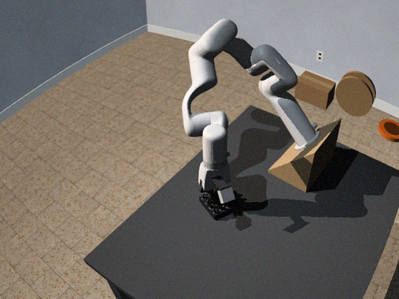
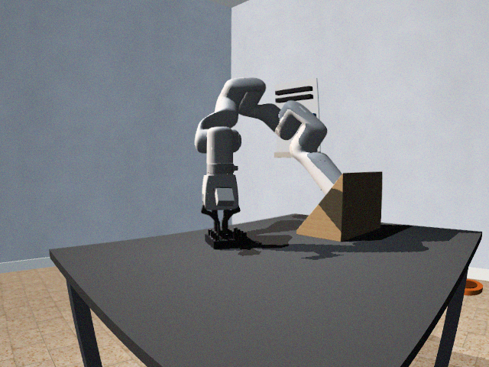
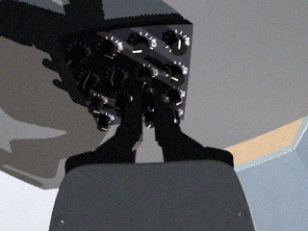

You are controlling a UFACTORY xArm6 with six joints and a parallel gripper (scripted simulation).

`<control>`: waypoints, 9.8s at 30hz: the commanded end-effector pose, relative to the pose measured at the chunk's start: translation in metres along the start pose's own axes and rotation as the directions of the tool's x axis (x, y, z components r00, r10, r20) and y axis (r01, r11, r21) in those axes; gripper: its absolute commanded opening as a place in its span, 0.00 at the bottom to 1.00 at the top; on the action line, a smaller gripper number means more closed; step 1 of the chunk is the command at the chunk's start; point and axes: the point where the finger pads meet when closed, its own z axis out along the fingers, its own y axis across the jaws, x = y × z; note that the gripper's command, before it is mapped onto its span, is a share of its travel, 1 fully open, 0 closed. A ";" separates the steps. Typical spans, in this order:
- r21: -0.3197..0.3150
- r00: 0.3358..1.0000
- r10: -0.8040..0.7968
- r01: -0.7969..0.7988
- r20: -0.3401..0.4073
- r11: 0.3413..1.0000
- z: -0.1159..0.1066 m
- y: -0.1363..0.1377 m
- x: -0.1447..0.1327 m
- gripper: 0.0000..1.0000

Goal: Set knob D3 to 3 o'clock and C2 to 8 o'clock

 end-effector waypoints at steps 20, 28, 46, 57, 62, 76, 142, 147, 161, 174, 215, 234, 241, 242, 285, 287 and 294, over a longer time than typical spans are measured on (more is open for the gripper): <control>-0.001 0.972 -0.233 0.233 -0.002 0.972 -0.001 0.001 0.000 0.08; -0.001 0.972 -0.233 0.233 -0.002 0.972 -0.001 0.001 0.000 0.19; -0.001 0.972 -0.233 0.233 -0.002 0.972 -0.001 0.001 0.000 0.19; -0.001 0.972 -0.233 0.233 -0.002 0.972 -0.019 0.001 0.000 0.19; -0.001 0.972 -0.233 0.233 -0.002 0.972 -0.029 0.001 0.000 0.19; -0.001 0.972 -0.233 0.233 -0.002 0.972 -0.037 0.001 0.000 0.19; -0.001 0.979 0.204 -0.204 -0.003 0.979 -0.056 0.026 0.028 0.19; -0.001 0.979 0.204 -0.204 -0.003 0.979 -0.053 0.026 0.028 0.19; -0.001 0.979 0.204 -0.204 -0.003 0.979 -0.039 0.026 0.028 0.19; -0.001 0.979 0.204 -0.204 -0.003 0.979 -0.024 0.026 0.028 0.19; -0.001 0.979 0.204 -0.204 -0.003 0.979 -0.013 0.026 0.029 0.19; -0.001 0.979 0.204 -0.204 -0.003 0.979 -0.013 0.026 0.029 0.19; -0.001 0.979 0.204 -0.204 -0.003 0.979 -0.012 0.026 0.029 0.19; -0.001 0.979 0.204 -0.204 -0.003 0.979 -0.012 0.026 0.029 0.19; -0.001 0.979 0.204 -0.204 -0.002 0.979 -0.001 0.026 0.029 0.19; -0.001 0.979 0.204 -0.204 -0.002 0.979 -0.001 0.026 0.029 0.19; -0.001 0.979 0.204 -0.204 -0.002 0.979 -0.001 0.026 0.029 0.19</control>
